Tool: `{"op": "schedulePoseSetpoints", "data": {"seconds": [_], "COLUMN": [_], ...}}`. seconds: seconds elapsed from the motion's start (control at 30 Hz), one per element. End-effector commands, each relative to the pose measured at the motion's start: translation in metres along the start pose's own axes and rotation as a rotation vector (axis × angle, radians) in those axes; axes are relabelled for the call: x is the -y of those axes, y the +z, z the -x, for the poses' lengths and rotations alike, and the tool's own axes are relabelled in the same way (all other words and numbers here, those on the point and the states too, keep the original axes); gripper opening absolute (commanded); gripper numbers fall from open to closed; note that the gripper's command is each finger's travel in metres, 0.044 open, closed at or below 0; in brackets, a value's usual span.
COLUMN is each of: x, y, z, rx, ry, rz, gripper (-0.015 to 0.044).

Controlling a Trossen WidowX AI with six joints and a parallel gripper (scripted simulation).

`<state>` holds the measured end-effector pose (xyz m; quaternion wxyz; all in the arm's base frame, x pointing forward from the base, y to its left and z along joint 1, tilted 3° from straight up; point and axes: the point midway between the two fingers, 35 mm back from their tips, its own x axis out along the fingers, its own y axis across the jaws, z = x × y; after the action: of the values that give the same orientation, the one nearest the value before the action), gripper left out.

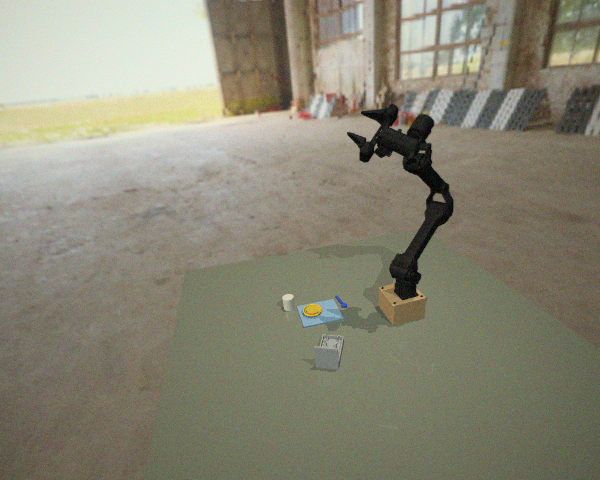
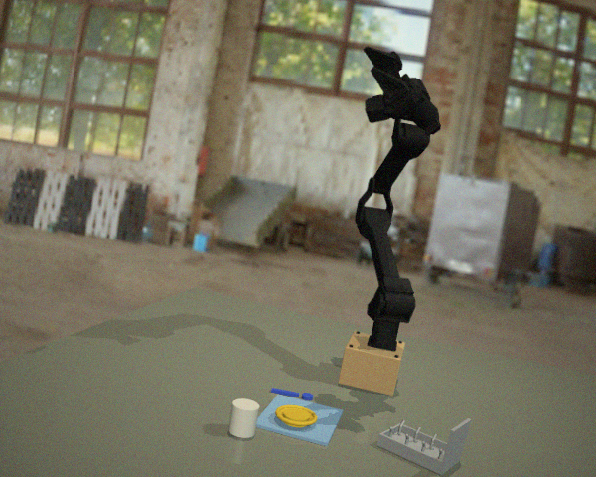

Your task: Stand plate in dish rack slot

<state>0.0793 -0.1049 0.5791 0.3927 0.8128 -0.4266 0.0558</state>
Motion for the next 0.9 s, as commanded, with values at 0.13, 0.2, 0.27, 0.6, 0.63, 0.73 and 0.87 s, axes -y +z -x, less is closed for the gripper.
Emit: {"op": "schedulePoseSetpoints", "data": {"seconds": [0.13, 0.2, 0.27, 0.6, 0.63, 0.73, 0.87], "x": [0.017, 0.027, 0.037, 0.08, 0.085, 0.103, 0.128], "y": [-0.01, -0.016, -0.02, -0.025, -0.025, -0.027, -0.028], "z": [-0.005, -0.007, -0.01, -0.023, -0.024, -0.029, -0.037], "rx": [-0.017, -0.027, -0.037, -0.029, -0.031, -0.041, -0.055], "ry": [-0.02, -0.033, -0.046, -0.082, -0.089, -0.117, -0.161], "rz": [0.114, 0.178, 0.243, 0.507, 0.532, 0.621, 0.742], "gripper": [0.04, 0.04, 0.04, 0.04, 0.04, 0.04, 0.04]}}
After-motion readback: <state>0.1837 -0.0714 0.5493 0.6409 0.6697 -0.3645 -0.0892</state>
